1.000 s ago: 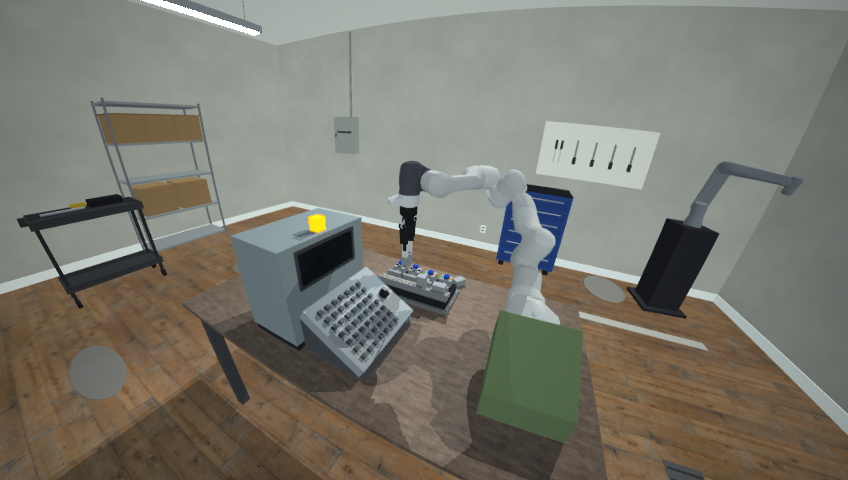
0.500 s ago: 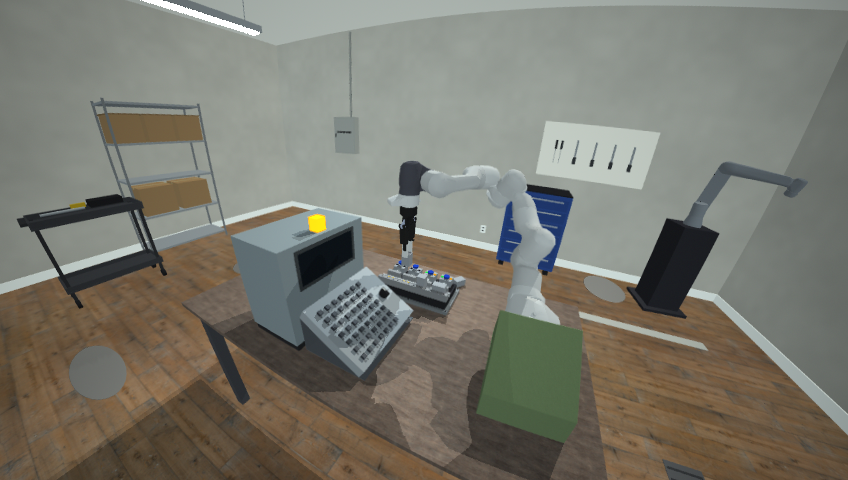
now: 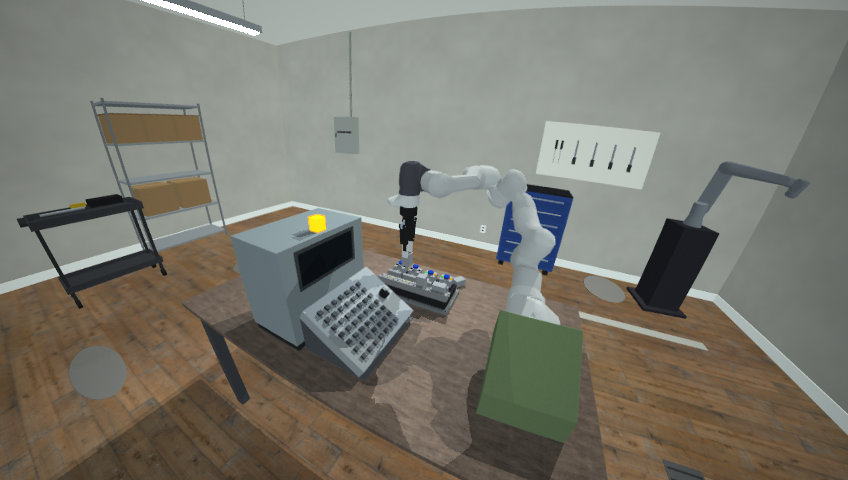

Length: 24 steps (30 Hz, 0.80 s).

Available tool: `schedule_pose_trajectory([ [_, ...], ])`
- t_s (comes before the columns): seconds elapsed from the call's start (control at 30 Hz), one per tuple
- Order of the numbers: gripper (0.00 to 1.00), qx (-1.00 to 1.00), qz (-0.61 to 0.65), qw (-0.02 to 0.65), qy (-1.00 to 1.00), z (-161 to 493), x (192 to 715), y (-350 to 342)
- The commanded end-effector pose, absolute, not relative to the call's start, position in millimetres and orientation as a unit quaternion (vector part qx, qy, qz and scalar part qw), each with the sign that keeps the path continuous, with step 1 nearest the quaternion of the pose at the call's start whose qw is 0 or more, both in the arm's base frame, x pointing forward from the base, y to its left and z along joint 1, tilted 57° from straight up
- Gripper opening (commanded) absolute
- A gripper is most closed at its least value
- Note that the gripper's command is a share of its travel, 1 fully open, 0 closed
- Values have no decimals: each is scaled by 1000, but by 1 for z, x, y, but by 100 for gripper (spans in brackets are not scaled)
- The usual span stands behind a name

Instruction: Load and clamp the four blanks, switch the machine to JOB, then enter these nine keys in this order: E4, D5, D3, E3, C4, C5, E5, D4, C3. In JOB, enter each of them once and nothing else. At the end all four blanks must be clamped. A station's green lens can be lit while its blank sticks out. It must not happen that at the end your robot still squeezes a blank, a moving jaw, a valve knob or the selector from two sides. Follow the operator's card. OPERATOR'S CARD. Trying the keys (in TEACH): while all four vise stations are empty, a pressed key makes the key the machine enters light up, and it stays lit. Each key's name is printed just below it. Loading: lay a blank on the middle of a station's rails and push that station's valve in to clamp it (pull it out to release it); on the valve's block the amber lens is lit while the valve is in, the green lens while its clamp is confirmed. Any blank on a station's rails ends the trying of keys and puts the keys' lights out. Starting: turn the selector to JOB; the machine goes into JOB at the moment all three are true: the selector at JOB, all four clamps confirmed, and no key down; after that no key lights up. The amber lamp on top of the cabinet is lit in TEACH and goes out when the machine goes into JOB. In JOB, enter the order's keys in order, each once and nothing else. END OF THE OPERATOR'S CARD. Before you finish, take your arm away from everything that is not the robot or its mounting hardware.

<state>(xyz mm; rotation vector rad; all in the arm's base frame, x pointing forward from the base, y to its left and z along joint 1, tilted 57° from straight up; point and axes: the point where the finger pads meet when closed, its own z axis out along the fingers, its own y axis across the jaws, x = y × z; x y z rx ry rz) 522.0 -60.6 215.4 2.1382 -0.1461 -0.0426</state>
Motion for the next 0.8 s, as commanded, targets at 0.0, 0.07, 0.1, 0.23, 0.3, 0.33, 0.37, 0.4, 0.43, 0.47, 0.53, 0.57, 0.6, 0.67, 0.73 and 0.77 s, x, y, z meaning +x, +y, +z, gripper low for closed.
schedule_pose_trajectory([
  [0.0, 0, 877, -17, 476, -57, 216, 522, -58],
  [0.07, 0, 877, -17, 476, -57, 215, 522, -58],
  [0.1, 0, 877, -17, 476, -57, 215, 522, -59],
  [0.23, 0, 877, -17, 476, -57, 213, 521, -61],
  [0.3, 0, 877, -17, 476, -57, 213, 521, -62],
  [0.33, 0, 877, -17, 476, -57, 212, 521, -63],
  [0.37, 0, 877, -17, 476, -57, 212, 521, -64],
  [0.4, 0, 877, -17, 476, -57, 211, 521, -65],
  [0.43, 0, 877, -17, 476, -57, 211, 521, -65],
  [0.47, 0, 877, -17, 476, -57, 211, 521, -65],
  [0.53, 0, 877, -17, 476, -57, 210, 521, -66],
  [0.57, 0, 877, -17, 476, -57, 209, 521, -67],
  [0.6, 0, 877, -17, 476, -57, 209, 521, -68],
  [0.67, 0, 877, -17, 476, -57, 207, 520, -70],
  [0.73, 0, 877, -17, 476, -57, 206, 520, -73],
  [0.77, 0, 877, -17, 476, -57, 205, 520, -74],
])
